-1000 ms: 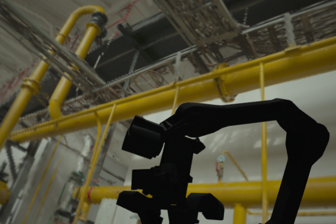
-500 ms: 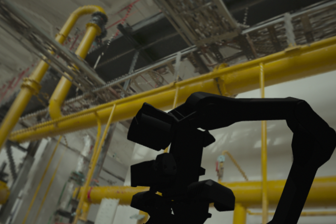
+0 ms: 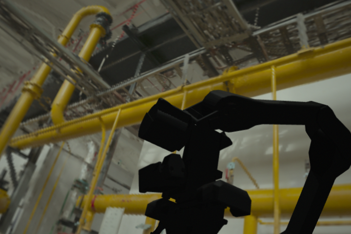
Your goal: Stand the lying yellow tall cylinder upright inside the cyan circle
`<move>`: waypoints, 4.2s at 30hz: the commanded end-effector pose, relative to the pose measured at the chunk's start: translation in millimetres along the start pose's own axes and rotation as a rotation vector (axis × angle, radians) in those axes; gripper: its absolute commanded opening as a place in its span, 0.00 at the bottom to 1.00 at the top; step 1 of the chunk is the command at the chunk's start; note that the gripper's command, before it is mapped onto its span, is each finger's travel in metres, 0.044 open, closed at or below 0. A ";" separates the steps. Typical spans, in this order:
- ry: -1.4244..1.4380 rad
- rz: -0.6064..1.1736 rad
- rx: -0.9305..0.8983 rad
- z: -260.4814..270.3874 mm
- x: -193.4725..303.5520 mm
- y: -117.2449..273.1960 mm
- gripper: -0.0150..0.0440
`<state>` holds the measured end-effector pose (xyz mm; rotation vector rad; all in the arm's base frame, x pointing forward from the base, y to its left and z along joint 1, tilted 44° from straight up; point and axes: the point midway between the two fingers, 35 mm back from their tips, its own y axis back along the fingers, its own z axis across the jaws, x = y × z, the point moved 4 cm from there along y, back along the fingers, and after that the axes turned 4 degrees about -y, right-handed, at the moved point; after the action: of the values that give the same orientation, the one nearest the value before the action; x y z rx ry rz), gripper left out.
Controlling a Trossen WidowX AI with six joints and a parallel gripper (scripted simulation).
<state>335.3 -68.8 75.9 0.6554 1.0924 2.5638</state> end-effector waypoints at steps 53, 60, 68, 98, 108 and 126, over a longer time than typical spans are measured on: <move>0.067 -0.242 0.235 -16.0 -5.7 -46.6 0.43; 0.074 -0.280 0.257 -17.1 -6.3 -51.1 0.43; 0.081 -0.325 0.278 -18.1 -6.9 -55.8 0.43; 0.099 -0.509 0.332 -19.3 -6.8 -69.4 0.43; 0.102 -0.574 0.340 -18.9 -5.8 -72.5 0.43; 0.104 -0.694 0.341 -17.3 -2.5 -76.3 0.43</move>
<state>336.2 -28.7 7.7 0.1585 1.4952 1.8724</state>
